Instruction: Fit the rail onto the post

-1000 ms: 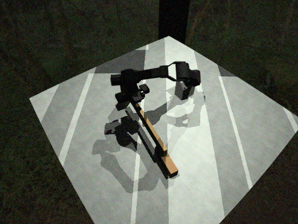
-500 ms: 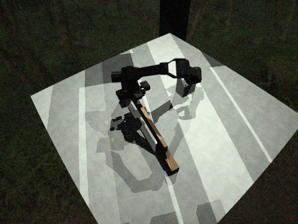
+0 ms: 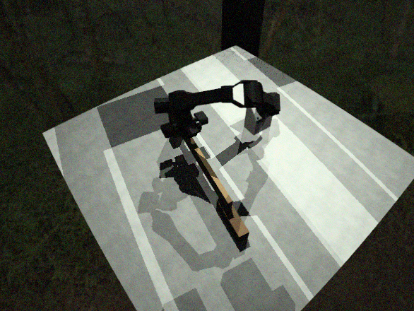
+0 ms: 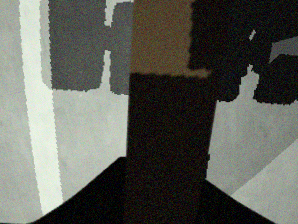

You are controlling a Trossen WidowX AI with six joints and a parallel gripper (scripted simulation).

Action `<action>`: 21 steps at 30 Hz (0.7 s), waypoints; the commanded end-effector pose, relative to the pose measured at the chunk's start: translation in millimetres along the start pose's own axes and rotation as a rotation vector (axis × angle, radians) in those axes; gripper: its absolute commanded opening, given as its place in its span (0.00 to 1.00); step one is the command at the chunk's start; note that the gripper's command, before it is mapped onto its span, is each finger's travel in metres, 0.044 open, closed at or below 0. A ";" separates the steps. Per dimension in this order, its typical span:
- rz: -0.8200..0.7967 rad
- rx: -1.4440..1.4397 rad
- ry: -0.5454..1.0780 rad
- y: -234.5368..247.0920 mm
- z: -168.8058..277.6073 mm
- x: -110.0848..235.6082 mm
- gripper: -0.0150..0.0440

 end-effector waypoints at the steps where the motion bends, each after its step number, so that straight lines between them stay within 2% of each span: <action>1: 0.007 0.001 0.004 -0.3 3.3 3.6 0.25; 21: 0.008 0.001 0.004 0.4 9.3 3.1 0.25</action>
Point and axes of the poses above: the point midway between the two fingers, 35 mm back from their tips, its own x axis back along the fingers, its own y axis across the jaws, z = x × y, the point moved 6 cm from there along x, back along the fingers, and after that the axes turned 6 degrees about x, right-handed, at the moved point
